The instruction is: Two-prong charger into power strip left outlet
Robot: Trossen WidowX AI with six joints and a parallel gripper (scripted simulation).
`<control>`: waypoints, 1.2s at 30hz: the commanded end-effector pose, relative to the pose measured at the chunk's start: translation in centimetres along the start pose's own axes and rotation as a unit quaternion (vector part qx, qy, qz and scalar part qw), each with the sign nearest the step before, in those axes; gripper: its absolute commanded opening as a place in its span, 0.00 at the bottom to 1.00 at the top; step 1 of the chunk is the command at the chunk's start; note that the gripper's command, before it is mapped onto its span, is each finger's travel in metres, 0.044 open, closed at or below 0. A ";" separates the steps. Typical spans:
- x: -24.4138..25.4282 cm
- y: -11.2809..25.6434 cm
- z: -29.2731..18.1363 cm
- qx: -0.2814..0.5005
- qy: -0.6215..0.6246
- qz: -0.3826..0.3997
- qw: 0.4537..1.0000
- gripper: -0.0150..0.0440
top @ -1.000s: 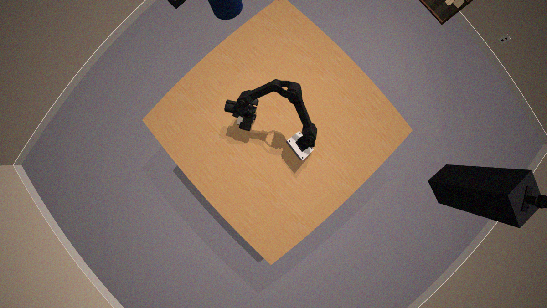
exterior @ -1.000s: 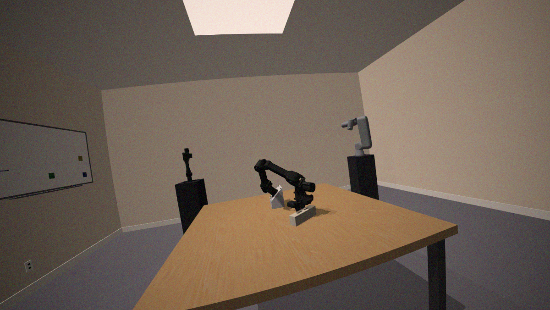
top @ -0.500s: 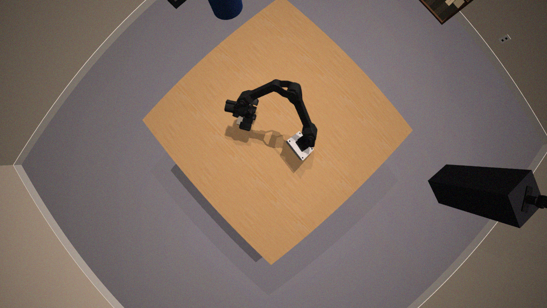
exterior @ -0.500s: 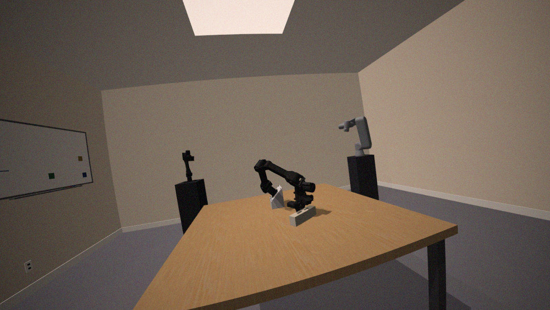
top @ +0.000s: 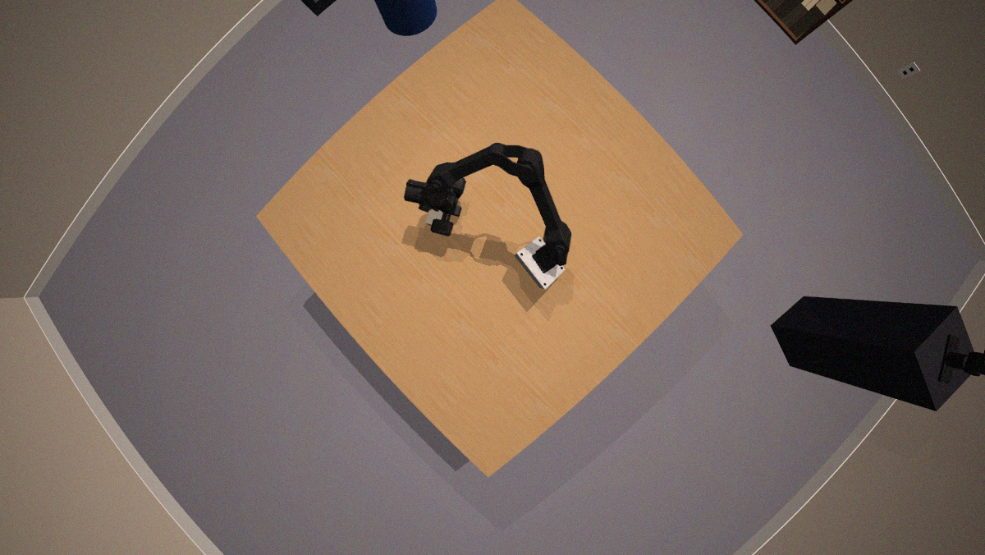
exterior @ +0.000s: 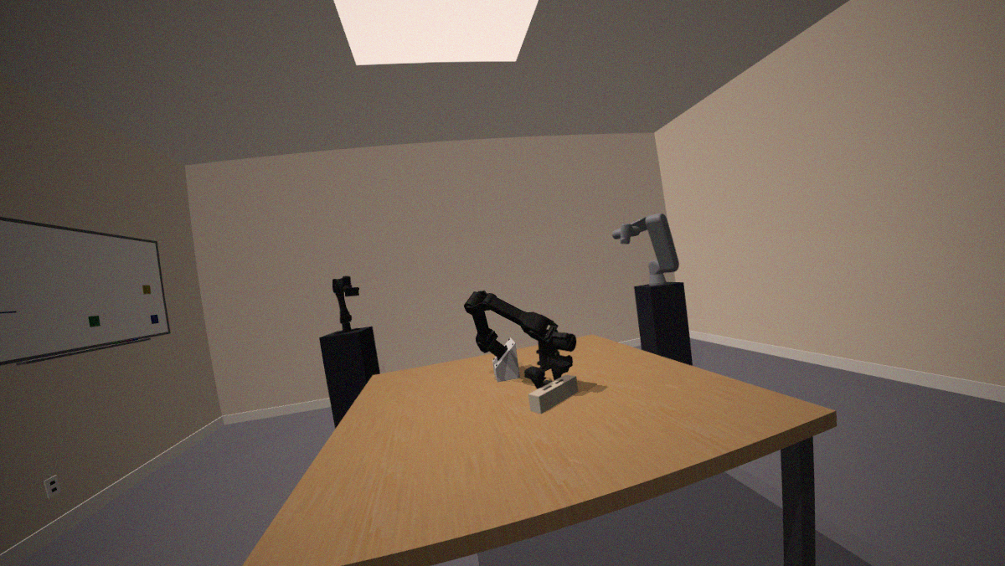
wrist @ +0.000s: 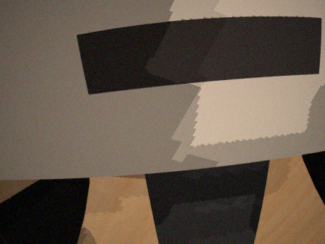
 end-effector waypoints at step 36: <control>0.0 -0.1 -1.2 -0.006 -0.002 0.002 1.000 1.00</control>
Point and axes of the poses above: the point midway between the two fingers, 35 mm back from their tips, its own y axis back along the fingers, its own x axis across the jaws, z = x × y, the point moved 6 cm from there along y, back along the fingers, and after that the axes turned 1 degree about -y, right-handed, at the moved point
